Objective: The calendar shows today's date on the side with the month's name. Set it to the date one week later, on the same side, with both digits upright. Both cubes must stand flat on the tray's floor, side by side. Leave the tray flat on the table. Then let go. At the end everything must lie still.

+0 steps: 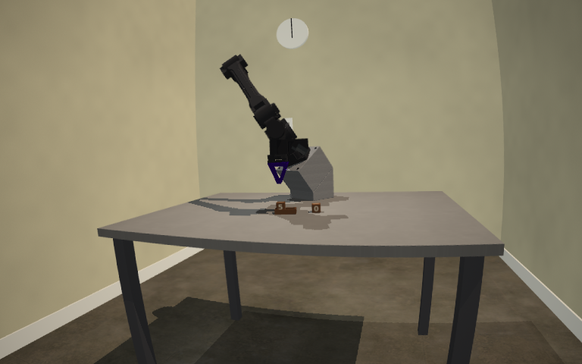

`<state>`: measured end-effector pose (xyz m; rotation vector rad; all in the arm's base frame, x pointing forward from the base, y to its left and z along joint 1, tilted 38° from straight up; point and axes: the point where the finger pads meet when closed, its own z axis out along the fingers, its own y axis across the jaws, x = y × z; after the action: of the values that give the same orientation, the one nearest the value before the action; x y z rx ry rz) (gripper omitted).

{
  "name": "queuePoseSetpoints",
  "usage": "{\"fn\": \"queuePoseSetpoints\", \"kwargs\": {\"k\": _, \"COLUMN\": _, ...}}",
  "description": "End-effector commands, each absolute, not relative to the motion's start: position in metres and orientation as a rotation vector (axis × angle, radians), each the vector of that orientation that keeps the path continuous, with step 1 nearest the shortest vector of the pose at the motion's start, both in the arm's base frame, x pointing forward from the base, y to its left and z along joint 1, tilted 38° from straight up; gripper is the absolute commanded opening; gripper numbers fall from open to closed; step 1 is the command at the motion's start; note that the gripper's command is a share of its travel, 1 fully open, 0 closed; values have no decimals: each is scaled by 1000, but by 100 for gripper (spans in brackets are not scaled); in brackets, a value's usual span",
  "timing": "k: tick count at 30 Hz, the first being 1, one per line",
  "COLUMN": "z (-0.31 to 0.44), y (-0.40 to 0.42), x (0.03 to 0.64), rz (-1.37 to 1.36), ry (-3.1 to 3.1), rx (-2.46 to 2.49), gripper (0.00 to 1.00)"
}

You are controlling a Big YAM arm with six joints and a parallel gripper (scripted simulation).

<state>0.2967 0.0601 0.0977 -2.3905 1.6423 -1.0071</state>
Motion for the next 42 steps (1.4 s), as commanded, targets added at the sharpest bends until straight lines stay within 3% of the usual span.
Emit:
{"fn": "queuePoseSetpoints", "kwargs": {"k": 1, "z": 122, "y": 72, "x": 305, "rz": -1015, "ry": 1645, "rx": -2321, "gripper": 46}}
{"fn": "queuePoseSetpoints", "kwargs": {"k": 3, "z": 119, "y": 71, "x": 305, "rz": -1012, "ry": 1654, "rx": -2329, "gripper": 46}}
{"fn": "queuePoseSetpoints", "kwargs": {"k": 4, "z": 118, "y": 69, "x": 306, "rz": -1012, "ry": 1663, "rx": -2327, "gripper": 100}}
{"fn": "queuePoseSetpoints", "kwargs": {"k": 42, "z": 119, "y": 70, "x": 308, "rz": -1016, "ry": 1656, "rx": -2319, "gripper": 100}}
